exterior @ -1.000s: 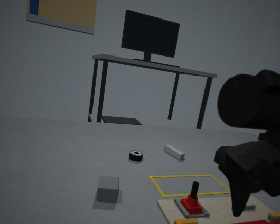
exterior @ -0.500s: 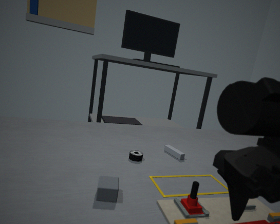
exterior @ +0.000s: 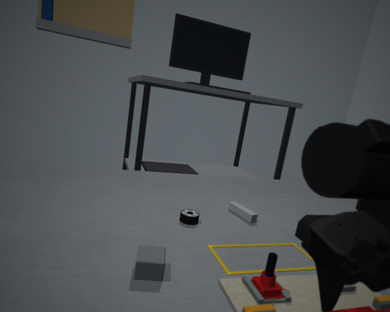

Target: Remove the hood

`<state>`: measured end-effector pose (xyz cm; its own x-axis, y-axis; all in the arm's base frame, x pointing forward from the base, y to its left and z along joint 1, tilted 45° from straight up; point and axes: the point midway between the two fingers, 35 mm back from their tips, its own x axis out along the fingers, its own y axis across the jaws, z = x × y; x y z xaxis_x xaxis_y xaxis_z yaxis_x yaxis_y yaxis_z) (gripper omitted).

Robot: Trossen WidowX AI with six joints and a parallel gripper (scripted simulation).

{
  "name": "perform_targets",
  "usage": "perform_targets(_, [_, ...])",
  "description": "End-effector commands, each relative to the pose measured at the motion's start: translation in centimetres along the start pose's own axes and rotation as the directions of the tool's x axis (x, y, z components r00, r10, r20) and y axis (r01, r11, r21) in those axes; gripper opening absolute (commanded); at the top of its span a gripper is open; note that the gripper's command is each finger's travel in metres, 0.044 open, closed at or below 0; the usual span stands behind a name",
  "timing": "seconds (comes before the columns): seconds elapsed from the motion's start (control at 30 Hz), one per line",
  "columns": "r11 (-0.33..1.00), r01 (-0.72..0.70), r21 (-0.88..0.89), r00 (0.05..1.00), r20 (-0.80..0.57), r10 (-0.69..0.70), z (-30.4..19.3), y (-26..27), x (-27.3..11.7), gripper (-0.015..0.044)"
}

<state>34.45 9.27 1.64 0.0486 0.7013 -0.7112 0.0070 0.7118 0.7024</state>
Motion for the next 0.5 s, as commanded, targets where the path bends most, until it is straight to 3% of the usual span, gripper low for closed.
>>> perform_targets(0.0, [1.0,-0.005,0.007,1.0,-0.002,0.005,-0.05,-0.01,0.33,0.044])
perform_targets(0.1, [1.0,-0.005,0.007,1.0,-0.002,0.005,-0.06,-0.01,0.47,0.044])
perform_targets(0.23, [1.0,0.0,0.0,1.0,0.0,0.0,0.0,0.01,0.2,0.0335])
perform_targets(0.47, [1.0,0.0,0.0,1.0,0.0,0.0,0.0,0.01,0.2,0.0288])
